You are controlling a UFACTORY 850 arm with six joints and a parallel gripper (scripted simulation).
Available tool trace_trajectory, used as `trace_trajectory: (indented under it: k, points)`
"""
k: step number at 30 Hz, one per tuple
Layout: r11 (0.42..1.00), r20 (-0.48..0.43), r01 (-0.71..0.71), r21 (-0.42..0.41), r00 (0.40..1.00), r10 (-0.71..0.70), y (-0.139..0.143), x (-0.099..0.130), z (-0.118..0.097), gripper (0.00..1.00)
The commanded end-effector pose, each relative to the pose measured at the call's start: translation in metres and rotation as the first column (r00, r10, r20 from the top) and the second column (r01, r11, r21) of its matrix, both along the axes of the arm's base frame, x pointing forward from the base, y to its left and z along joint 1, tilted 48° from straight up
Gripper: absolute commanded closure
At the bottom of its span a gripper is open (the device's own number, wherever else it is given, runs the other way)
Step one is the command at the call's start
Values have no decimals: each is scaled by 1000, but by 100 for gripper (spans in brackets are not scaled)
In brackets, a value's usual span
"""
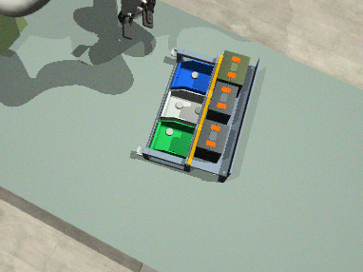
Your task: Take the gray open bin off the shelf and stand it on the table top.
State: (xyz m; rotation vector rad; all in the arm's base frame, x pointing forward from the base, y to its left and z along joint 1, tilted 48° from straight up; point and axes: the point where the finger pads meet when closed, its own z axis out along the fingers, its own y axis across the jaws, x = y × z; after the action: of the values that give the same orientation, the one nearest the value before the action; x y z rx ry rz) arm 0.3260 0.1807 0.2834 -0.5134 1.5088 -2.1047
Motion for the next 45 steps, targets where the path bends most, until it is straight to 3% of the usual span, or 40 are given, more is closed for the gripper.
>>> trace_trajectory:
  k: [1,2,7,19,24,36,41,45]
  points:
    - [1000,1,-1,0,1000,1,0,0,0,0]
    - [1000,1,-1,0,1000,1,0,0,0,0]
    - [968,74,-91,232,994,76,12,-37,-31,0]
    - [968,74,-91,232,994,76,12,-37,-31,0]
    - [876,161,-190,444,978,131,24,-75,-62,0]
    - [876,161,-190,444,978,131,24,-75,-62,0]
    - [729,258,-291,620,953,161,36,-112,-93,0]
    - [729,258,-291,620,953,161,36,-112,-93,0]
